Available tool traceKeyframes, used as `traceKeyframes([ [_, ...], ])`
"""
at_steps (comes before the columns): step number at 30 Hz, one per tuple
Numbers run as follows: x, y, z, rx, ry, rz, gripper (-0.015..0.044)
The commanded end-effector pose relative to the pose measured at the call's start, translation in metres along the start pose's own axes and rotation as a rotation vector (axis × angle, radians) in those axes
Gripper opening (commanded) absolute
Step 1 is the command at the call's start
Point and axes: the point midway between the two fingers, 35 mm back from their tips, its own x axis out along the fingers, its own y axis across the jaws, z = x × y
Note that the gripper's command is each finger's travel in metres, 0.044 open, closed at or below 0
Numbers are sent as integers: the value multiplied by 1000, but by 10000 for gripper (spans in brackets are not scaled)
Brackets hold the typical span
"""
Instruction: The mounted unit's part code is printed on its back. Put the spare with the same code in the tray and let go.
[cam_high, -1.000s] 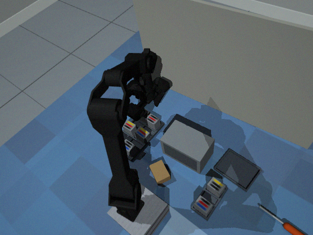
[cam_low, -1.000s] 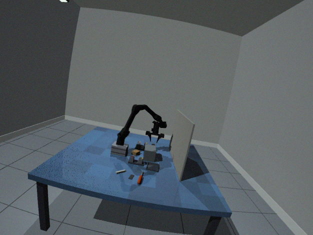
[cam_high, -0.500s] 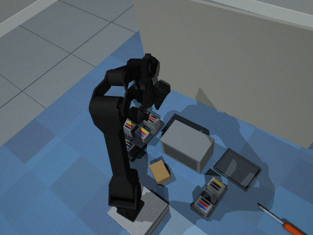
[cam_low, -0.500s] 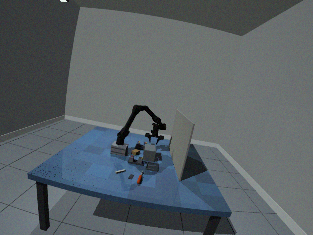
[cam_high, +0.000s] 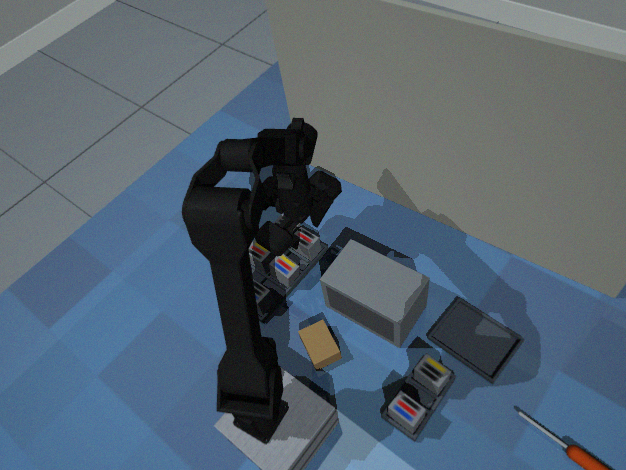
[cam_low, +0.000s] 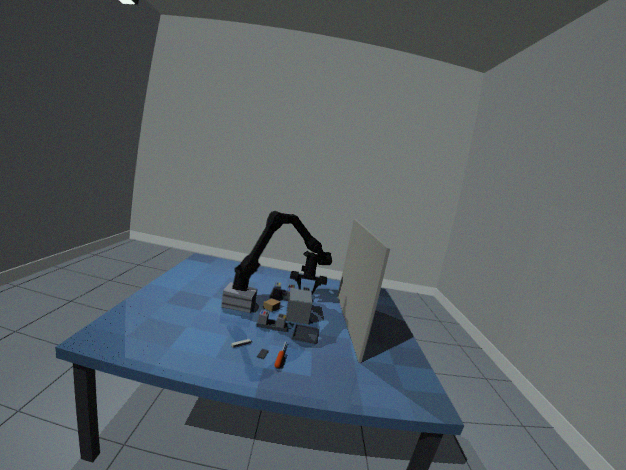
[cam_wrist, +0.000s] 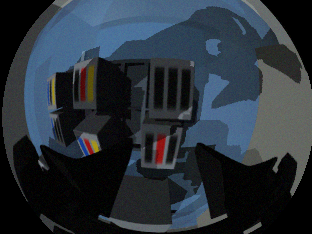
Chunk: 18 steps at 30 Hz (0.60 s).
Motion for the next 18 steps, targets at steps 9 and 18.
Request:
traceKeyframes([
  [9,23,5,-3,0,14,13,300],
  [18,31,5,-4,0,14,13,300],
])
